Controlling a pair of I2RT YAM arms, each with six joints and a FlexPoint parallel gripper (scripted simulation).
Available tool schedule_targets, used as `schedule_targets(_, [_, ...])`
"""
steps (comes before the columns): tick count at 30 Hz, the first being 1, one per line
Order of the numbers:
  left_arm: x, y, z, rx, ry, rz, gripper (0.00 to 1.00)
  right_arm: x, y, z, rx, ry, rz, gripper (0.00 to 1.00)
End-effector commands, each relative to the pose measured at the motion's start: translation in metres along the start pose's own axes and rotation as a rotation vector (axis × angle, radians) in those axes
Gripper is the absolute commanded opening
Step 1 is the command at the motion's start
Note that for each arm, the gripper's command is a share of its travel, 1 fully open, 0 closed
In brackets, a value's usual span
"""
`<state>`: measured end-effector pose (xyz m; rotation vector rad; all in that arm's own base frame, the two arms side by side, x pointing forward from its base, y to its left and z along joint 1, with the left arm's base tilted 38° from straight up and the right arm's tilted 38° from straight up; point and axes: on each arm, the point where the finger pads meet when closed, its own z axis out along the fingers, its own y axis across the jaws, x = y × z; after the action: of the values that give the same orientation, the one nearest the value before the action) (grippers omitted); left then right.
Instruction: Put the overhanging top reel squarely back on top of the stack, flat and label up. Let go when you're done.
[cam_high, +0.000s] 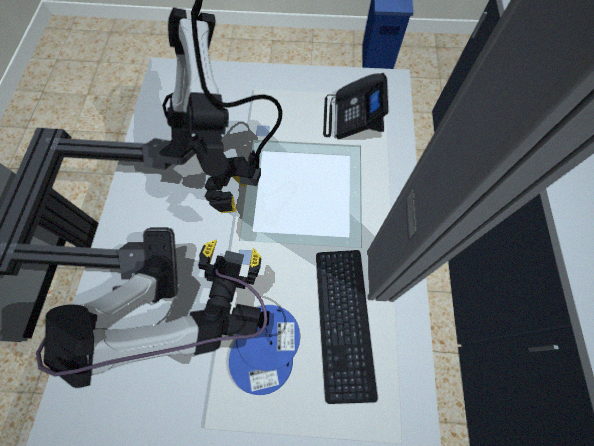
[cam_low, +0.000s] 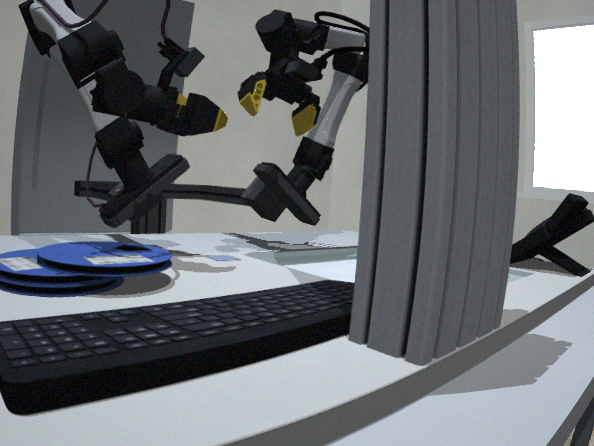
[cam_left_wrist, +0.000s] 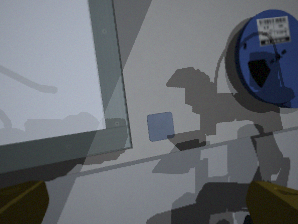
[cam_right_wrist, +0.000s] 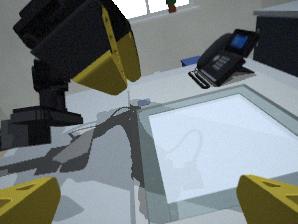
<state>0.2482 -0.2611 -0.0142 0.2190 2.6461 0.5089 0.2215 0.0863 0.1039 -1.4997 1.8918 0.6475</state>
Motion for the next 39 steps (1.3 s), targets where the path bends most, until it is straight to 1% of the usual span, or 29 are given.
schedule_targets(1, [-0.005,-0.003,-0.005,0.016,-0.015,-0.007,1.0,-0.003,-0.001,-0.001,0.005,-0.004,-0.013,1.0])
schedule_targets(18, [-0.005,-0.003,-0.005,0.016,-0.015,-0.007,1.0,-0.003,-0.001,-0.001,0.005,-0.004,-0.013,1.0])
schedule_targets(20, [-0.006,-0.007,-0.005,0.038,-0.01,0.004,1.0,0.0,-0.003,-0.002,0.01,0.021,-0.002,0.78])
schedule_targets(24, [-0.006,-0.008,-0.004,0.087,0.016,0.075,1.0,0.009,-0.006,-0.003,0.017,0.113,0.021,0.33])
schedule_targets(27, [-0.007,-0.012,0.0,0.161,0.044,0.178,1.0,0.022,-0.013,-0.006,0.032,0.245,0.051,0.0])
schedule_targets(32, [-0.016,-0.014,0.005,0.315,0.056,0.363,1.0,0.038,-0.03,-0.018,0.084,0.497,0.069,0.0])
schedule_targets(34, [-0.016,-0.014,0.005,0.315,0.056,0.363,1.0,0.038,-0.03,-0.018,0.084,0.497,0.069,0.0])
schedule_targets(36, [-0.022,-0.013,0.006,0.391,0.04,0.448,1.0,0.045,-0.04,-0.025,0.113,0.627,0.072,0.0])
schedule_targets(39, [-0.03,-0.007,0.009,0.466,0.011,0.528,1.0,0.048,-0.052,-0.03,0.14,0.77,0.064,0.0])
